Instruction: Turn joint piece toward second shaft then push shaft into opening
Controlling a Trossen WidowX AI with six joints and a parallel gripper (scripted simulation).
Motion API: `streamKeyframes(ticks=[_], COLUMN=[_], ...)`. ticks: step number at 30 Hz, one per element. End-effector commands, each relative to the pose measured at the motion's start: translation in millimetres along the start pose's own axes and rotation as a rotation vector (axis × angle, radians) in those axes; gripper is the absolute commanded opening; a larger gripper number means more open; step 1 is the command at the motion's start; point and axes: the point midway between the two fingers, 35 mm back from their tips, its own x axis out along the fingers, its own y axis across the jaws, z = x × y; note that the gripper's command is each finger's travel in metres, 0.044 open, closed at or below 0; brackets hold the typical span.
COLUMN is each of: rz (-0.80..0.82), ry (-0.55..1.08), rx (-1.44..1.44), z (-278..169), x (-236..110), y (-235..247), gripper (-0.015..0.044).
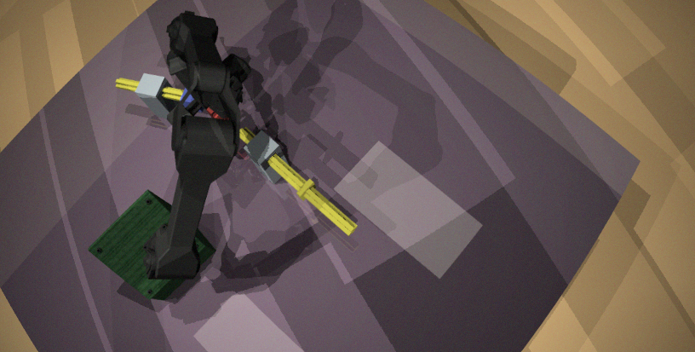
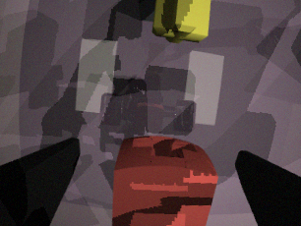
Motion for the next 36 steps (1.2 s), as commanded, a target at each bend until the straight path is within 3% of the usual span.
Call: streamKeyframes(ticks=[1, 36], rz=[0.002, 0.109], ry=[0.003, 0.14], rx=[-0.073, -1.257], z=[1.1, 24.2], x=[-6.3, -109.5], y=[1.4, 1.7], gripper=[0.044, 0.044])
